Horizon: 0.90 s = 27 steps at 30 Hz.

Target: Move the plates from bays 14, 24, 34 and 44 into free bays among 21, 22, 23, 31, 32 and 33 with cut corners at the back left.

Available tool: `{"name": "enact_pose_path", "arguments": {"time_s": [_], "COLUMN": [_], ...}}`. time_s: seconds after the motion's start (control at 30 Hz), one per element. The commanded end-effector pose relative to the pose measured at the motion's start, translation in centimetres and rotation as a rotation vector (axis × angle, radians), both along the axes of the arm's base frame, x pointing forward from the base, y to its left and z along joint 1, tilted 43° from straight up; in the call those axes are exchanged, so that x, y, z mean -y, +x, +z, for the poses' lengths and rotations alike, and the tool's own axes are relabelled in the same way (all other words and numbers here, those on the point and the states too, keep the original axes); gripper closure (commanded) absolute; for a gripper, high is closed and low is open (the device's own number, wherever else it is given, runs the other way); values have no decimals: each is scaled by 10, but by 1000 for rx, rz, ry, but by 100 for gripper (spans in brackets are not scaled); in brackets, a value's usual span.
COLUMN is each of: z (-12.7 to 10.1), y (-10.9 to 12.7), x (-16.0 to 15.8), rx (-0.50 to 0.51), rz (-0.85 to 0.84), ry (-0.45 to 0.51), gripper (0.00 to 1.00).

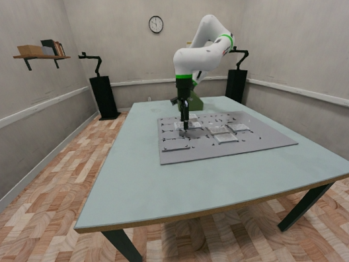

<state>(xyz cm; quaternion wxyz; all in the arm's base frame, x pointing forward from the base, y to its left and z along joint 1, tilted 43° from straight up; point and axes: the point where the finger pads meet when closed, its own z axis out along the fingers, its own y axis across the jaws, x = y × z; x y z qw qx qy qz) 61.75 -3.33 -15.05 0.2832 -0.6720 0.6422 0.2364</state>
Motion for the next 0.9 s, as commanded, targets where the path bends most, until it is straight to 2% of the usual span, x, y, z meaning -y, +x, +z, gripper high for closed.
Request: {"name": "enact_pose_path", "arguments": {"time_s": [0.0,0.87], "z": [6,46], "y": [0,-4], "x": [-5,-47], "rx": [2,2], "rz": [-1,-1], "ry": [-1,-1], "gripper": [90,90]}}
